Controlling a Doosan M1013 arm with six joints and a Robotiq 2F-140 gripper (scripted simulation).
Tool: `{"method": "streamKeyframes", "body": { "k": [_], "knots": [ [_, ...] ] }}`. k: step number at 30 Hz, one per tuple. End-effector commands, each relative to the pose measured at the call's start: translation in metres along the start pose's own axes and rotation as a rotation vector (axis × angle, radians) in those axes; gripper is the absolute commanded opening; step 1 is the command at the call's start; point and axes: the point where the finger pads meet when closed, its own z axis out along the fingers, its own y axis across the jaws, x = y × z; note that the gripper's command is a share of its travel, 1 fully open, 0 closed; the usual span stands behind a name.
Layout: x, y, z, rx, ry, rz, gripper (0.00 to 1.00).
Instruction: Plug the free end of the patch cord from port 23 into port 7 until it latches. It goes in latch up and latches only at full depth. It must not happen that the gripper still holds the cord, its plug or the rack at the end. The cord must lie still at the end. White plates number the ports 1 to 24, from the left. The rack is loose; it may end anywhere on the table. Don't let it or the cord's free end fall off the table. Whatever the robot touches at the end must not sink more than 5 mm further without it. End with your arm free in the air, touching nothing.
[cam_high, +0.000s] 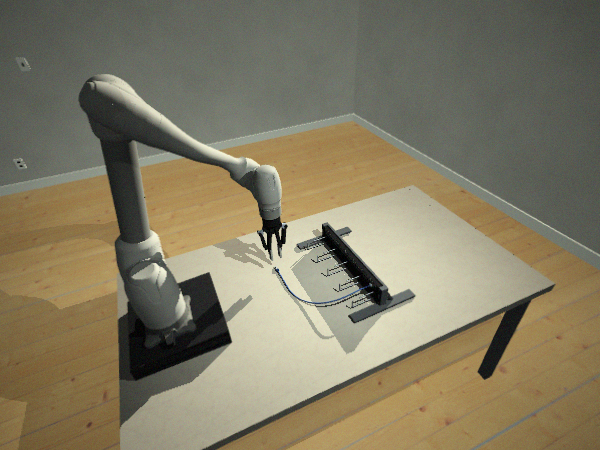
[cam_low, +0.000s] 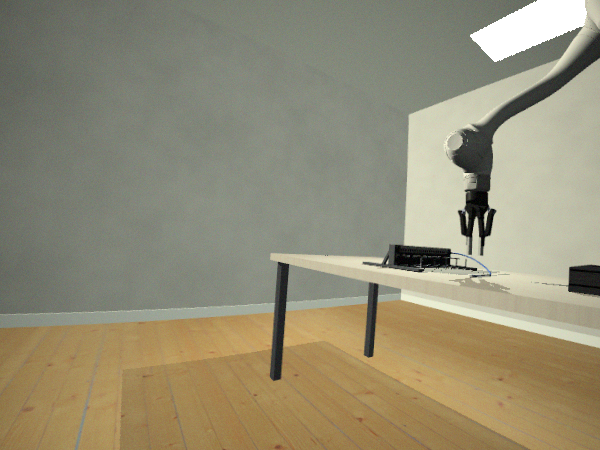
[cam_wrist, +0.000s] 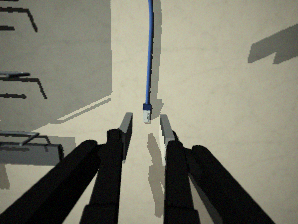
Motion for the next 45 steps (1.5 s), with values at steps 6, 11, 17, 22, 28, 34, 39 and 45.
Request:
{"method": "streamKeyframes", "body": {
  "k": [6,11,17,22,28,34,39,45],
  "knots": [
    [0.0,0.0,-0.0001,0.0,0.0,0.0,0.22],
    [0.0,0.0,-0.0001,0.0,0.0,0.0,0.22],
    [0.0,0.0,-0.0001,0.0,0.0,0.0,0.22],
    [0.0,0.0,-0.0001,0.0,0.0,0.0,0.22],
    [0.0,0.0,-0.0001,0.0,0.0,0.0,0.22],
    [0.0,0.0,0.0005,0.0,0.0,0.0,0.22],
    [0.0,0.0,0.0032,0.0,0.0,0.0,0.22],
    [-0.0001,0.0,0.0087,0.0,0.0,0.0,0.22]
  ]
}}
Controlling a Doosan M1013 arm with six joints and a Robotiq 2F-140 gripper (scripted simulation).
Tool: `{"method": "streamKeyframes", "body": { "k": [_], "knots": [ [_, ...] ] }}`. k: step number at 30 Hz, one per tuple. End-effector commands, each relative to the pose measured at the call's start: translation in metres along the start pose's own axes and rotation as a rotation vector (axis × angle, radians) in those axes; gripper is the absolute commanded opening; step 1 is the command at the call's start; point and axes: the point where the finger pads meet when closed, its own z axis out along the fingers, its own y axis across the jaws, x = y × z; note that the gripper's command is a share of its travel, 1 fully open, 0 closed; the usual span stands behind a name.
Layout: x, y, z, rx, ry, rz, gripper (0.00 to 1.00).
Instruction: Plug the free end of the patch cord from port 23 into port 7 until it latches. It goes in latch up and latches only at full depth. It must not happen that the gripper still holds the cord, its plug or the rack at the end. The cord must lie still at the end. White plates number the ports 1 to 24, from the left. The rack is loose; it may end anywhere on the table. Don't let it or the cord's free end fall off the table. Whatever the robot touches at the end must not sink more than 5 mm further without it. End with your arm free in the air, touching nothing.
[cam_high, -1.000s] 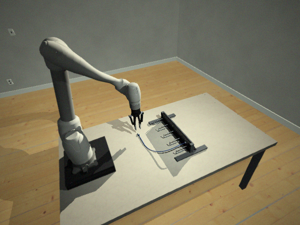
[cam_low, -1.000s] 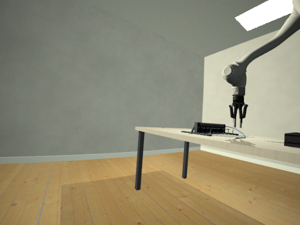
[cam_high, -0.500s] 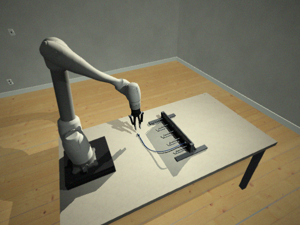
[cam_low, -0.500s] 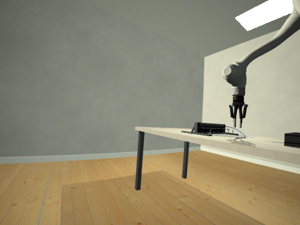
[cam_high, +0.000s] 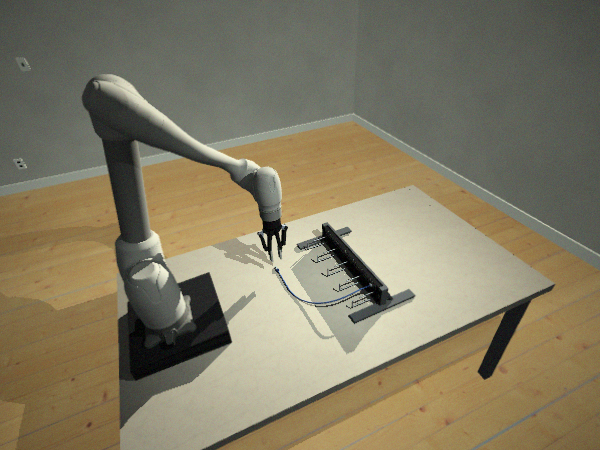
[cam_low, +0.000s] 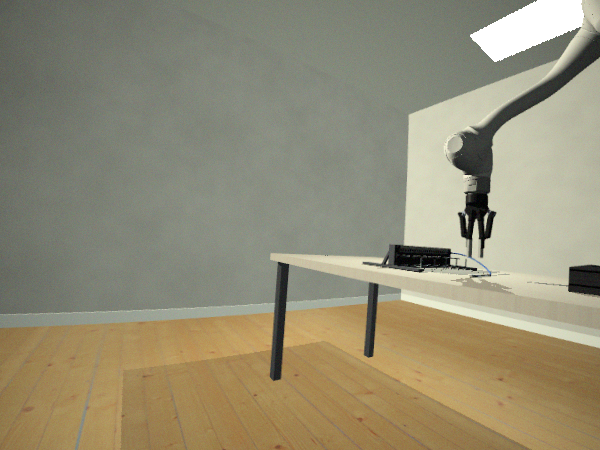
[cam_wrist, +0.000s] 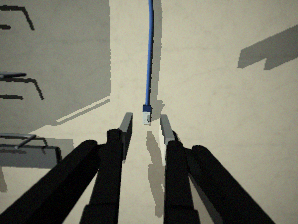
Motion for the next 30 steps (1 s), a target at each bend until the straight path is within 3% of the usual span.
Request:
{"method": "streamKeyframes", "body": {
  "k": [1,30],
  "knots": [
    [0.0,0.0,0.0,0.0,0.0,0.0,0.22],
    [0.0,0.0,0.049,0.0,0.0,0.0,0.22]
  ]
}}
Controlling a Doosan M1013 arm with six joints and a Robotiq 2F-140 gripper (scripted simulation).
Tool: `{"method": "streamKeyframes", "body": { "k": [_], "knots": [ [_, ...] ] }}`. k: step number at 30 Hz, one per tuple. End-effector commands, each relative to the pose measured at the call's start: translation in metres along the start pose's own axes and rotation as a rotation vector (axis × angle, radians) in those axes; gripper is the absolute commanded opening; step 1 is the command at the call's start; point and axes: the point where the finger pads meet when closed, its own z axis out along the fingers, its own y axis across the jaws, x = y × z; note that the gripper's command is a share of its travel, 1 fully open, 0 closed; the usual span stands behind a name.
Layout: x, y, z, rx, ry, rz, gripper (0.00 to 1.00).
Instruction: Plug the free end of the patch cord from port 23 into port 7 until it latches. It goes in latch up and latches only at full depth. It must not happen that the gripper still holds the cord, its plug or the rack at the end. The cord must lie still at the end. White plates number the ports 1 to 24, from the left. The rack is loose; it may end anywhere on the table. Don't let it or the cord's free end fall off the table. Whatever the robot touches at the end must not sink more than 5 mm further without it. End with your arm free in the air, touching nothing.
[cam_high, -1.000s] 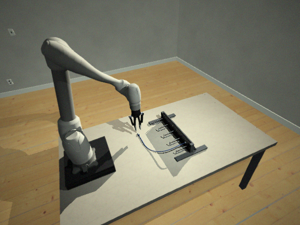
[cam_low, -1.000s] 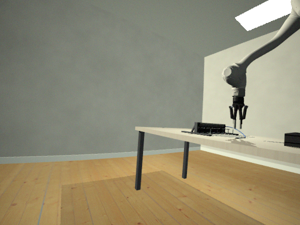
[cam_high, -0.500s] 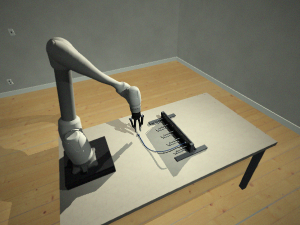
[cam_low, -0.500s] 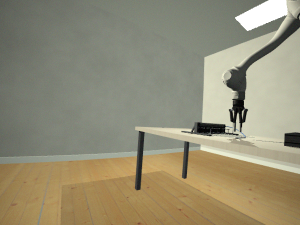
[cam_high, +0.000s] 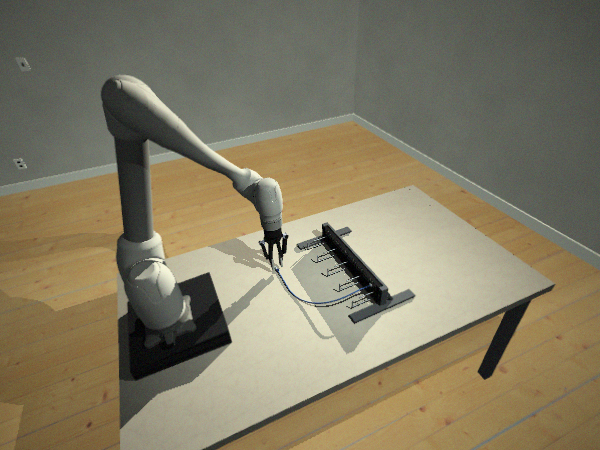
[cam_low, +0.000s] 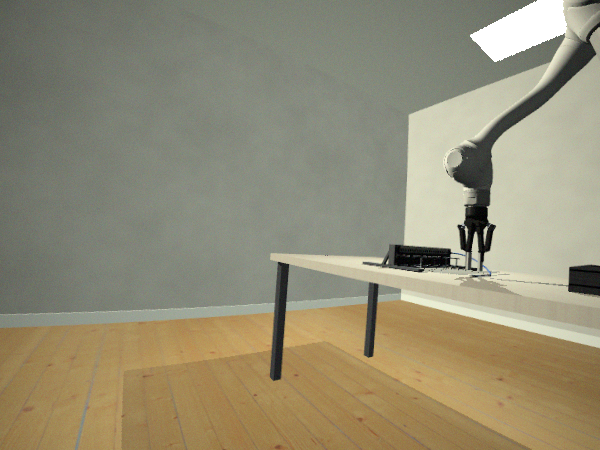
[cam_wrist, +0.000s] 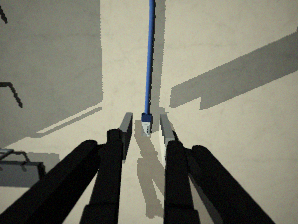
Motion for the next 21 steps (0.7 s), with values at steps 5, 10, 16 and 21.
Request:
{"method": "streamKeyframes", "body": {
  "k": [5,10,16,21],
  "knots": [
    [-0.0001,0.0,0.0052,0.0,0.0,0.0,0.22],
    [-0.0001,0.0,0.009,0.0,0.0,0.0,0.22],
    [-0.0001,0.0,0.0105,0.0,0.0,0.0,0.22],
    [-0.0001,0.0,0.0106,0.0,0.0,0.0,0.22]
  ]
}}
